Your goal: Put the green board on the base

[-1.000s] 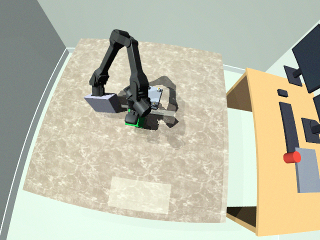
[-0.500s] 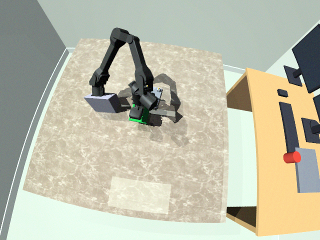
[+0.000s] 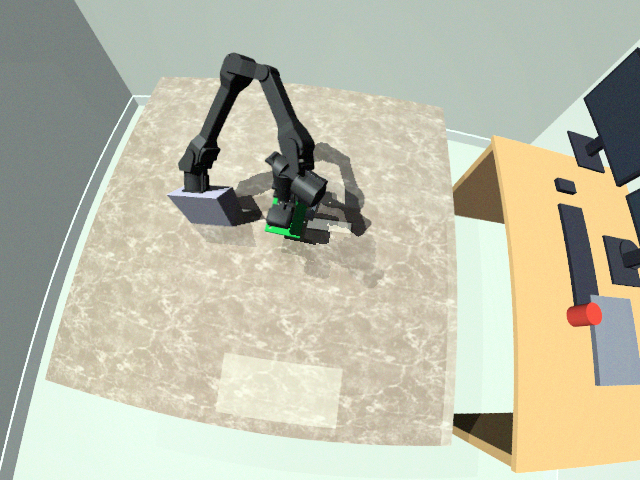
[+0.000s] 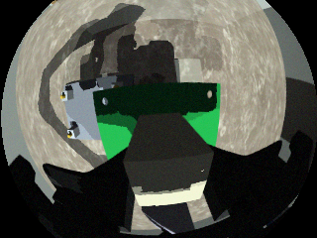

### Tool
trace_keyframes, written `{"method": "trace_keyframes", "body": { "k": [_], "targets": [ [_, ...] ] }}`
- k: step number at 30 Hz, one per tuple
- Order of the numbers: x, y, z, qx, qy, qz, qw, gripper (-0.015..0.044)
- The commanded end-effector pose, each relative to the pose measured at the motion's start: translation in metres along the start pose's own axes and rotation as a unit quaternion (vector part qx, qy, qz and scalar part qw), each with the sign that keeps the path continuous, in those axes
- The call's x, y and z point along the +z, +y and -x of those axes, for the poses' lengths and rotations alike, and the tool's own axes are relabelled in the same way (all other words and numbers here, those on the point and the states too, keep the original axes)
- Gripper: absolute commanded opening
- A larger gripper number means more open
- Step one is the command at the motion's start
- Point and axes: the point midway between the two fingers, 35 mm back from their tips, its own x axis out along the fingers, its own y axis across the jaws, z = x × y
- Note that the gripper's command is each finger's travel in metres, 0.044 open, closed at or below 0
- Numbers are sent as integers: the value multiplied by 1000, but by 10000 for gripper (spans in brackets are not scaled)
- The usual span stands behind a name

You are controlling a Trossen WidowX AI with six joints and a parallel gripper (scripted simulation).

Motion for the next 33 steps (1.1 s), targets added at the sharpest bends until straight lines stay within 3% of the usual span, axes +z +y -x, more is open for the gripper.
{"method": "trace_keyframes", "body": {
  "k": [1, 33],
  "targets": [
    [6, 11, 4, -1, -7, 0, 1000, 0],
    [17, 90, 3, 10, -5, -18, 1000, 0]
  ]
}}
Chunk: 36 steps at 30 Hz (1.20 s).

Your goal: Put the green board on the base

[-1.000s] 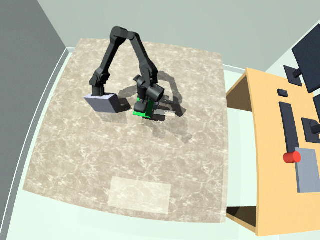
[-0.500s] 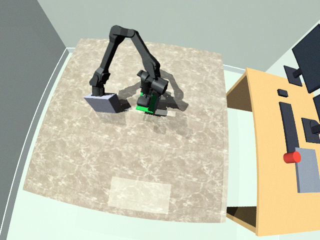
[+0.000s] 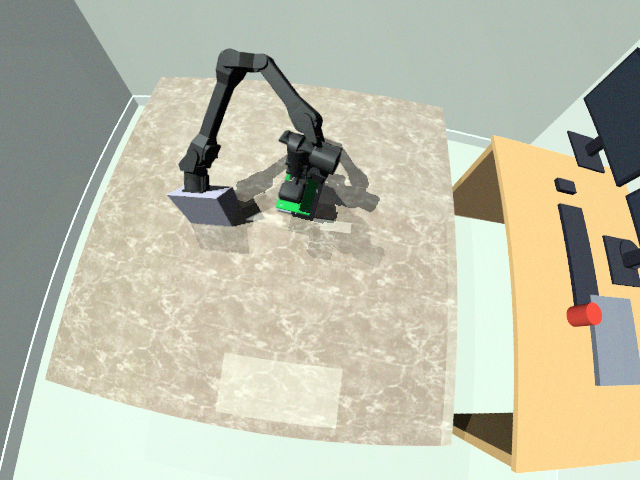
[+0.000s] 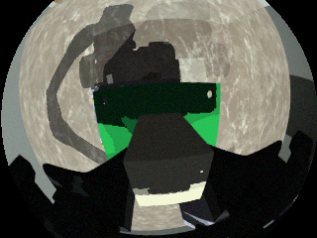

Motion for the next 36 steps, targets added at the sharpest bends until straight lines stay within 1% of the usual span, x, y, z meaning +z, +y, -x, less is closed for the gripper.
{"method": "trace_keyframes", "body": {
  "k": [1, 11, 25, 36],
  "targets": [
    [2, 13, 3, 3, -6, 0, 1000, 0],
    [-1, 37, 2, 9, -3, -5, 1000, 0],
    [-1, 33, -2, 7, 3, -5, 1000, 0],
    [0, 38, -13, 8, 3, -8, 1000, 0]
  ]
}}
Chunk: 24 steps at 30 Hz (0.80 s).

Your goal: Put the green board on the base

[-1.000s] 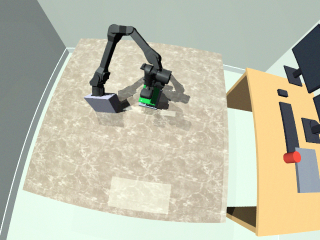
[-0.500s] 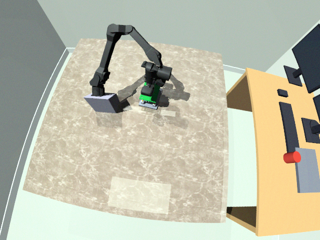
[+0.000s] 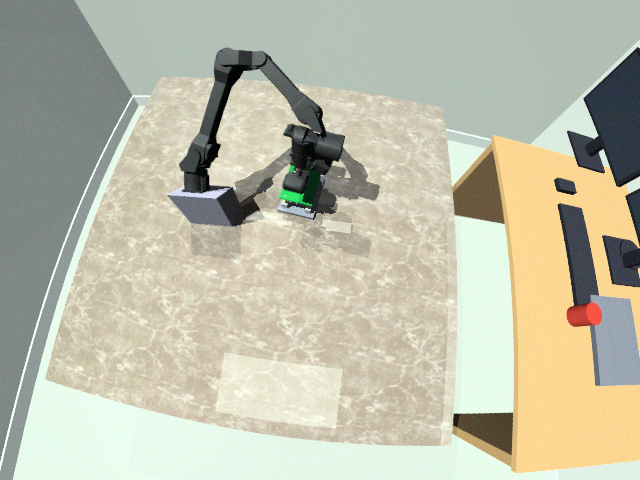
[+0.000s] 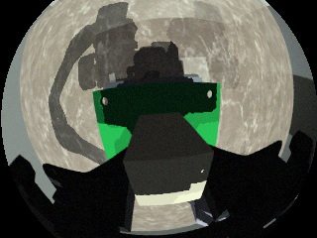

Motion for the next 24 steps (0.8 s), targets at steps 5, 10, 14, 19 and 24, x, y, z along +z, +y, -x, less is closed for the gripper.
{"method": "trace_keyframes", "body": {
  "k": [5, 10, 14, 19, 24],
  "targets": [
    [0, 0, -8, 2, -1, -6, 1000, 0],
    [0, 0, -13, 2, -1, -6, 1000, 0],
    [0, 0, -17, 3, -1, -5, 1000, 0],
    [0, 0, -21, 3, -1, -5, 1000, 0],
    [0, 1, -19, 0, 0, -1, 1000, 0]
  ]
}}
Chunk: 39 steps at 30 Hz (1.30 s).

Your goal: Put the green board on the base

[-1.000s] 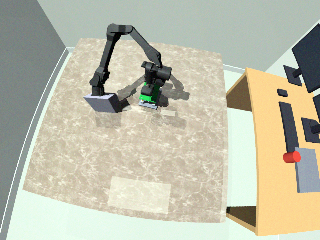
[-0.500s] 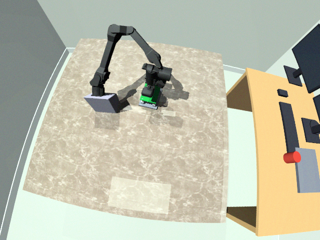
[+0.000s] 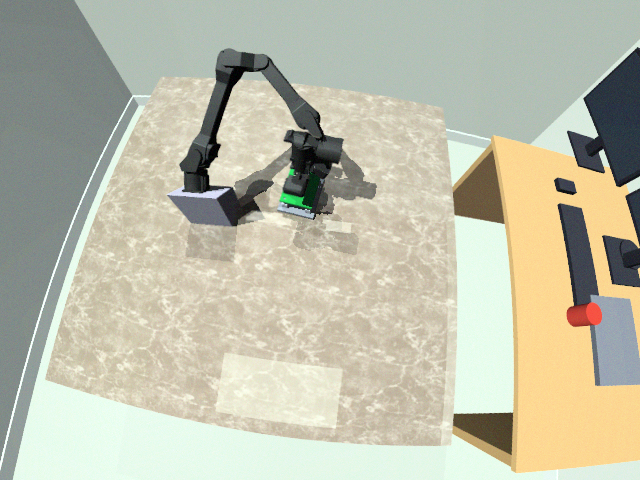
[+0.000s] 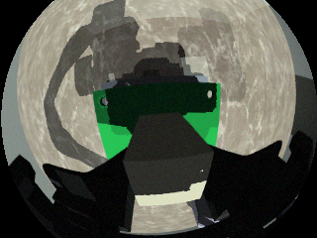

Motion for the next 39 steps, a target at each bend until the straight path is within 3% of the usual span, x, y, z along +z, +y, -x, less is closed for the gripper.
{"method": "trace_keyframes", "body": {
  "k": [1, 31, 39],
  "targets": [
    [0, 0, 1, 0, -1, 0, 1000, 0],
    [1, 0, -12, 0, -1, -3, 1000, 0],
    [1, 0, -10, -1, -1, 0, 1000, 210]
  ]
}}
